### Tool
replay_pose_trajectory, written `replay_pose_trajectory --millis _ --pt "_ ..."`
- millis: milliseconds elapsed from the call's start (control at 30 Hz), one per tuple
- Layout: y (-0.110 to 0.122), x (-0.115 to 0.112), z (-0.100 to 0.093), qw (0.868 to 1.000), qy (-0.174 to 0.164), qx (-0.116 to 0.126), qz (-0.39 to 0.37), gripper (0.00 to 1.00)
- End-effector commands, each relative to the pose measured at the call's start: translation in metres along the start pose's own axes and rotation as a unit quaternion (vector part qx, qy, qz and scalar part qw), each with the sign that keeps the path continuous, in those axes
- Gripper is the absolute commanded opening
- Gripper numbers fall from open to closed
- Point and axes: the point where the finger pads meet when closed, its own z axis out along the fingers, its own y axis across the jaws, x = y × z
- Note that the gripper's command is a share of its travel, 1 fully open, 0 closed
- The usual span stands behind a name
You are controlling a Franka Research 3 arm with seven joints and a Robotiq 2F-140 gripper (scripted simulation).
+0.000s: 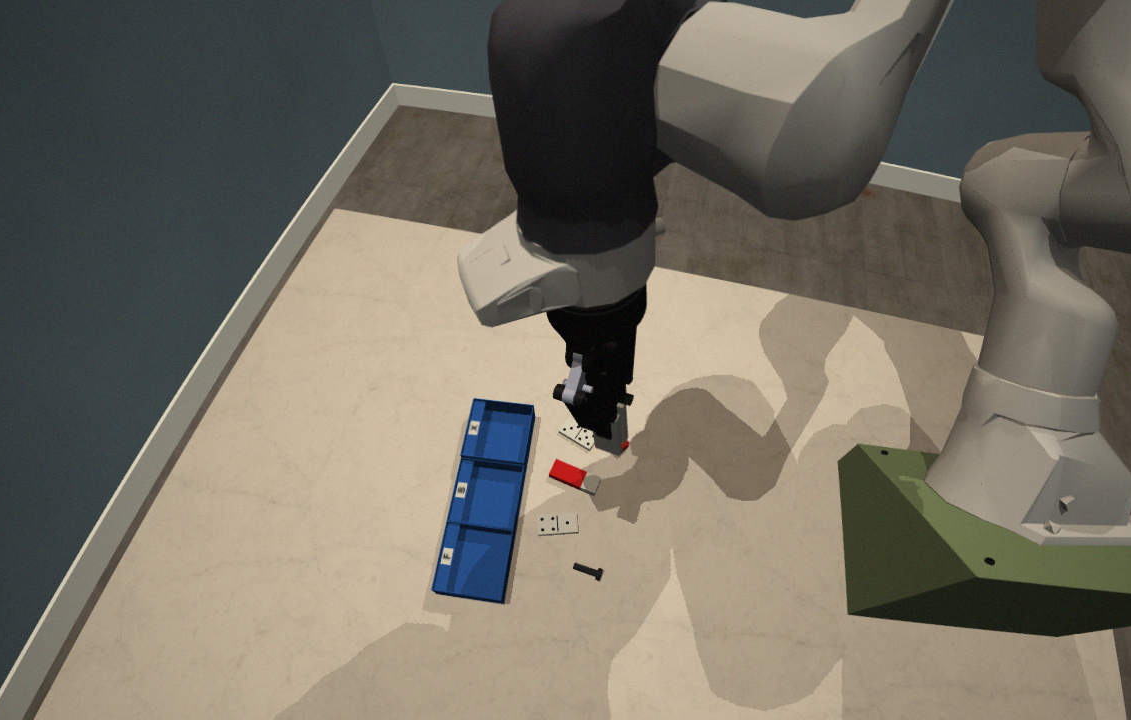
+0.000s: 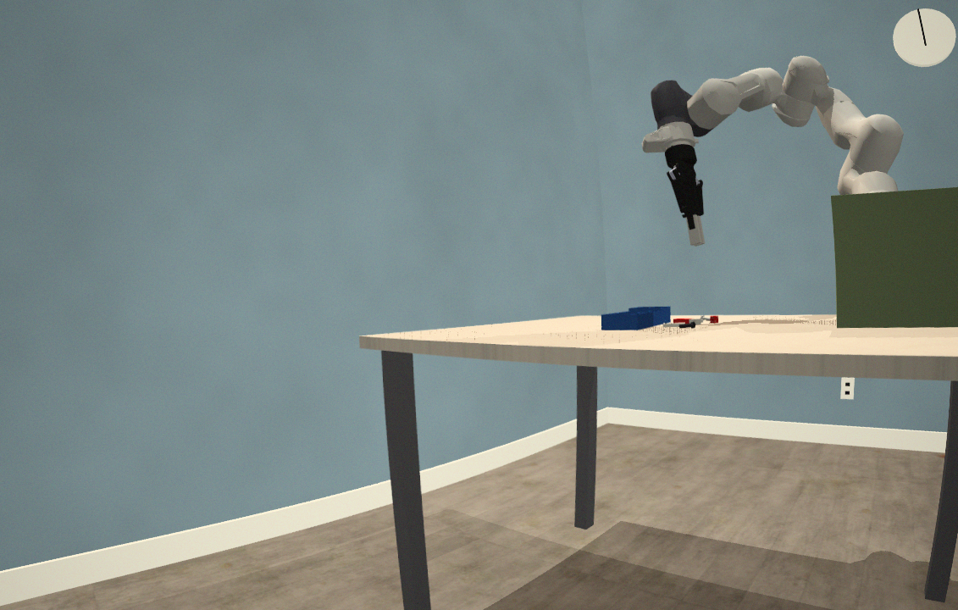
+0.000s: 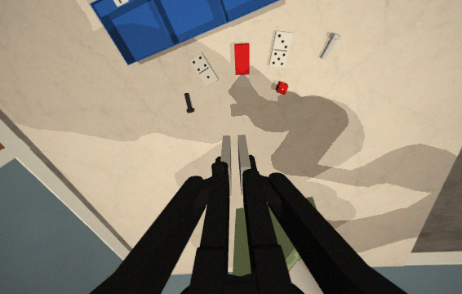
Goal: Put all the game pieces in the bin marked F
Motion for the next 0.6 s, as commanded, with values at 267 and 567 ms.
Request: replay_pose_trajectory --millis 267,567 --pt "0.039 0.034 -0.015 0.992 0.08 -0.043 -0.093 0.05" --pt "0.039 0.034 -0.015 0.992 0.08 -0.043 -0.093 0.05"
